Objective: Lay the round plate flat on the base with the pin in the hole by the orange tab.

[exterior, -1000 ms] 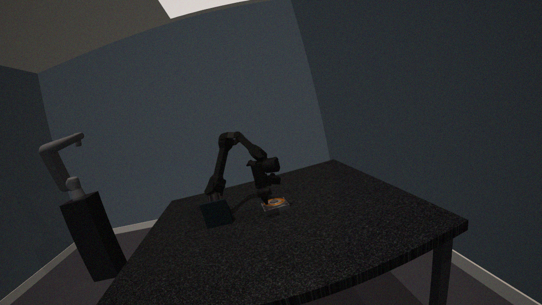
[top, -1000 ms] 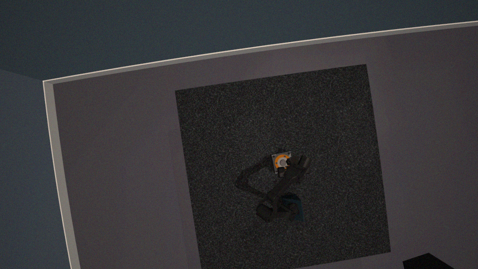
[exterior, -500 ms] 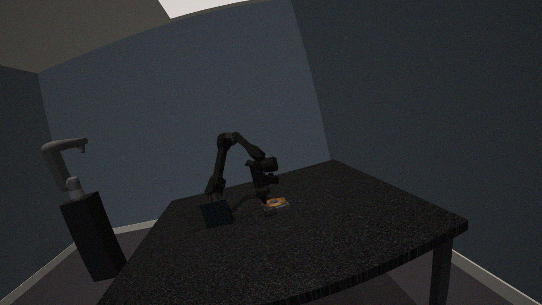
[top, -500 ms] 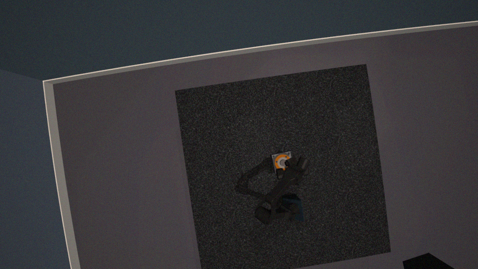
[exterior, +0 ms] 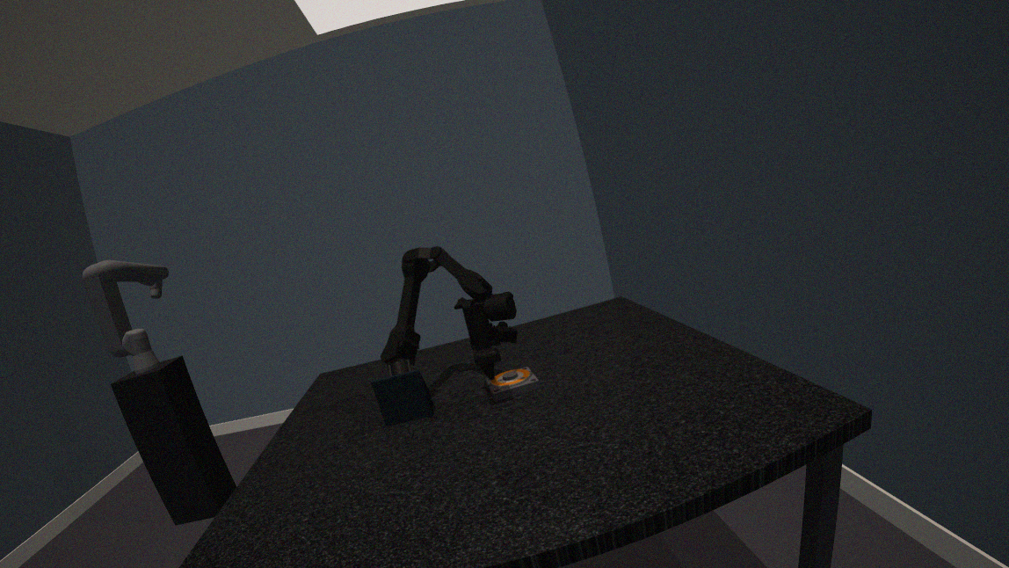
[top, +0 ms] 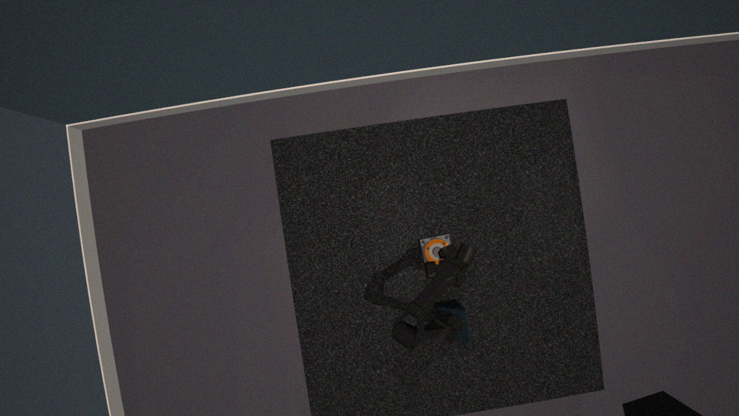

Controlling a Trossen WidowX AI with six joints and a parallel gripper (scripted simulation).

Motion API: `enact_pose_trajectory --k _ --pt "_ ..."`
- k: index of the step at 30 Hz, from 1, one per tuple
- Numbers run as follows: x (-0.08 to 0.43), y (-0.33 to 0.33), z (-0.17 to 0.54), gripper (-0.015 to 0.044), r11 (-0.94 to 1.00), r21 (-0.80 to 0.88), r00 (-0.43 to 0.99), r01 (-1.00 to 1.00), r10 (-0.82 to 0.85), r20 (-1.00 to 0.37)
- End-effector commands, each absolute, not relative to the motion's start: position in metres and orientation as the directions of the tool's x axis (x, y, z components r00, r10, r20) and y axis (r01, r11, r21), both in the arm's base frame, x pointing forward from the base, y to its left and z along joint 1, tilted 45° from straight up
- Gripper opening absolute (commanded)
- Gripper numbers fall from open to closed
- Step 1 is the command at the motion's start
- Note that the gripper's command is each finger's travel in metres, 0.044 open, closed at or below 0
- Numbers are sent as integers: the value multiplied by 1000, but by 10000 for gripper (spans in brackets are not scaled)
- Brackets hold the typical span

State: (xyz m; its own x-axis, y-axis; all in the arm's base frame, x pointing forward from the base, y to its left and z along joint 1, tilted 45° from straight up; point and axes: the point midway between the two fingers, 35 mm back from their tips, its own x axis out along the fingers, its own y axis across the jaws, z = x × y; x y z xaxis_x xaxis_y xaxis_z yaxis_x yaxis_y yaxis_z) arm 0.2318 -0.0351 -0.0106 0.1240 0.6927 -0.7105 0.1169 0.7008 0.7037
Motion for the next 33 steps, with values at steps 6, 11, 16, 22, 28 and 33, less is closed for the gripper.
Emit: enact_pose_trajectory --k 6,11,16,22,28,33 --pt "230 -43 1 0 700 704 125 118 693 -710" --pt "223 -60 20 0 700 704 125 118 693 -710" --pt "223 -57 15 0 694 709 124 127 698 -705" --pt "223 -57 15 0 694 709 124 127 698 -705" --pt "223 -57 15 0 694 709 124 127 698 -705" --pt "223 -57 15 0 694 709 124 127 698 -705"
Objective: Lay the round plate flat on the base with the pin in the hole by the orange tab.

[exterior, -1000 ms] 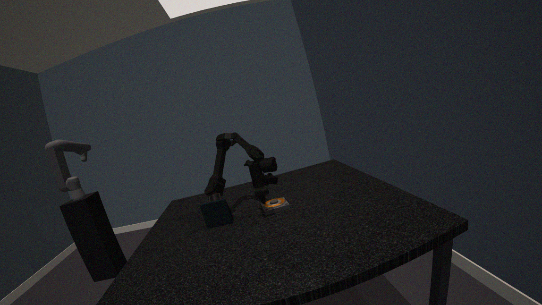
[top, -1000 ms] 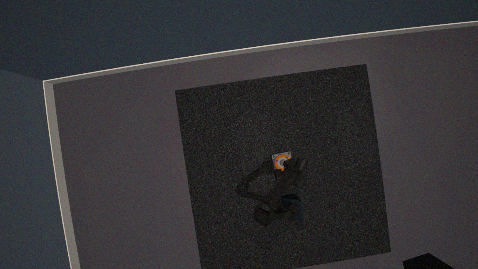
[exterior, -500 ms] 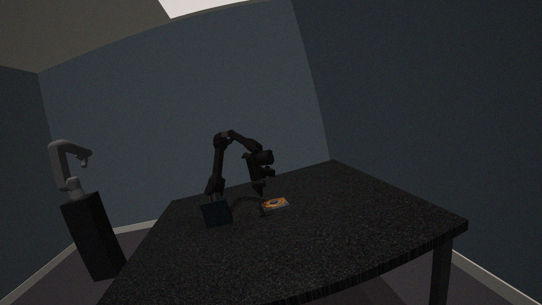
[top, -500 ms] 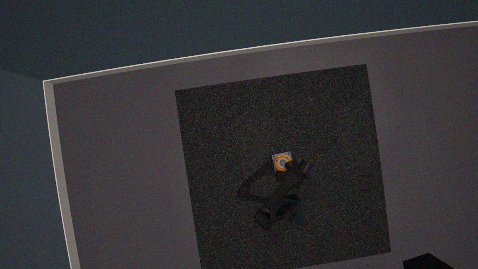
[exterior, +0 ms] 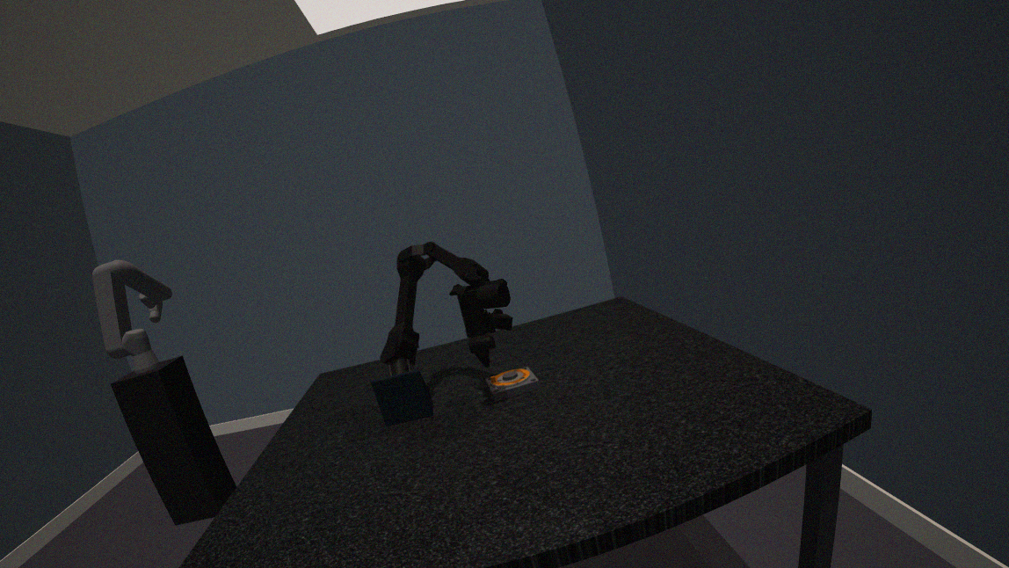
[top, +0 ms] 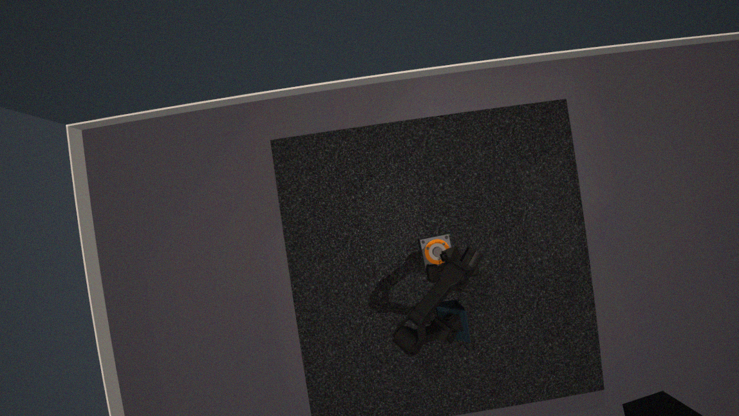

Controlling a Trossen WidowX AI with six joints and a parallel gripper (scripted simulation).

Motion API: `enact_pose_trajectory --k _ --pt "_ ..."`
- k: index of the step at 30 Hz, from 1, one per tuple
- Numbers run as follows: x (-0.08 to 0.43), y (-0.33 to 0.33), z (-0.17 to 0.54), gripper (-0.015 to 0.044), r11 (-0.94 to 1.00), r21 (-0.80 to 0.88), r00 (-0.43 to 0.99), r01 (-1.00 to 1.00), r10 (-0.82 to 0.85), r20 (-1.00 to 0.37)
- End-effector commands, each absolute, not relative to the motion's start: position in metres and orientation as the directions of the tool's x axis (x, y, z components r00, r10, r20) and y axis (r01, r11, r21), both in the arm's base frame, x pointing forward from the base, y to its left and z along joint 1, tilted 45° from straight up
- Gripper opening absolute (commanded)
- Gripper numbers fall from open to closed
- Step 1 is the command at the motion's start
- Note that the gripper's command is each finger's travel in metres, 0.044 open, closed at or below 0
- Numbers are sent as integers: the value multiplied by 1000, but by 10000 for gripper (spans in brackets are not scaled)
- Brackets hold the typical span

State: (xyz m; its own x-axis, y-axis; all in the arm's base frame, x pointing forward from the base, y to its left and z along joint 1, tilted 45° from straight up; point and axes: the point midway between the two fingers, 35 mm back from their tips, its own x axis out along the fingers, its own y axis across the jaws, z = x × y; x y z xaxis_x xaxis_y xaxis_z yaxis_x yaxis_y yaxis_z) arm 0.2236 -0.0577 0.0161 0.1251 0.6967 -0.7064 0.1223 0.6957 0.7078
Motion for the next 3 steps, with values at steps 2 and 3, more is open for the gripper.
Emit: enact_pose_trajectory --k 2,3 --pt "223 -57 15 0 694 709 124 127 698 -705" --pt "223 -57 15 0 694 709 124 127 698 -705"
